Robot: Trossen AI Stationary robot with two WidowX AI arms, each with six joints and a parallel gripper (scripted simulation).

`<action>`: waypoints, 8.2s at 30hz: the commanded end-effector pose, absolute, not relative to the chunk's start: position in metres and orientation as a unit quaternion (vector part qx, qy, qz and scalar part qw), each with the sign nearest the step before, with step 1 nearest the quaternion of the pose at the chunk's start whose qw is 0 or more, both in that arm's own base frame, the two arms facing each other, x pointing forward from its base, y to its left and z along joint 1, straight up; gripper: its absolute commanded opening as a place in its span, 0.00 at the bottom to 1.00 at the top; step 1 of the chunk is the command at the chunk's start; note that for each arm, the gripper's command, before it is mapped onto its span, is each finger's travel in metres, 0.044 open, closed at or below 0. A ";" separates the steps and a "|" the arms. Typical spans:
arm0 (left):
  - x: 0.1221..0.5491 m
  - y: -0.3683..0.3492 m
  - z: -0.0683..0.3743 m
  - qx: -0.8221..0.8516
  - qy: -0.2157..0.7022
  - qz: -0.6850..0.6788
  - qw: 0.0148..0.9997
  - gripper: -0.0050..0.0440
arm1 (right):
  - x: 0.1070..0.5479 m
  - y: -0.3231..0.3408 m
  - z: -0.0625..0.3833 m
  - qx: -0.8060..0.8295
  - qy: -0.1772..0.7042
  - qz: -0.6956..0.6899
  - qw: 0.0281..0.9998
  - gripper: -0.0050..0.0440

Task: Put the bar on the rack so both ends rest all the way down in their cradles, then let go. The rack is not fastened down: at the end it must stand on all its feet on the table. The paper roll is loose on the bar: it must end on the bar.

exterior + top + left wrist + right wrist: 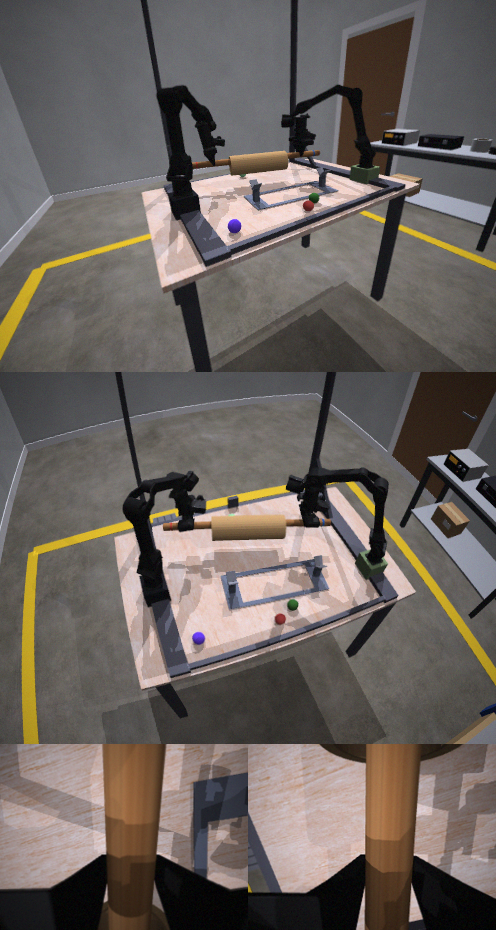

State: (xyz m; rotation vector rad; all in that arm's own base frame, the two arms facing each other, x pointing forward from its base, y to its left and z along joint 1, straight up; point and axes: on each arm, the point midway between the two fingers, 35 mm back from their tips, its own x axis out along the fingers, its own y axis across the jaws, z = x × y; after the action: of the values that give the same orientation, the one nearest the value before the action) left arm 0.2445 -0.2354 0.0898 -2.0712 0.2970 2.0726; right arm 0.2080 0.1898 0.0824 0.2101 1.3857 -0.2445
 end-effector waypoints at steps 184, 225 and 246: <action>0.200 -0.047 0.132 -0.718 0.045 0.694 0.039 0.20 | 0.240 -0.081 0.130 0.038 0.621 -0.054 0.781 0.20; 0.196 -0.046 0.084 -0.707 0.039 0.705 0.038 0.20 | 0.235 -0.081 0.079 0.042 0.637 -0.050 0.768 0.20; 0.196 -0.046 0.061 -0.706 0.040 0.706 0.039 0.20 | 0.235 -0.081 0.056 0.043 0.638 -0.050 0.768 0.20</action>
State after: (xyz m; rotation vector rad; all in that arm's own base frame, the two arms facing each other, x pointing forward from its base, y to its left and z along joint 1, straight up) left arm 0.1978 -0.0460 0.0671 -2.1691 0.1240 2.1590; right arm 0.2344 -0.0796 0.0599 0.0907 1.3877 -0.1059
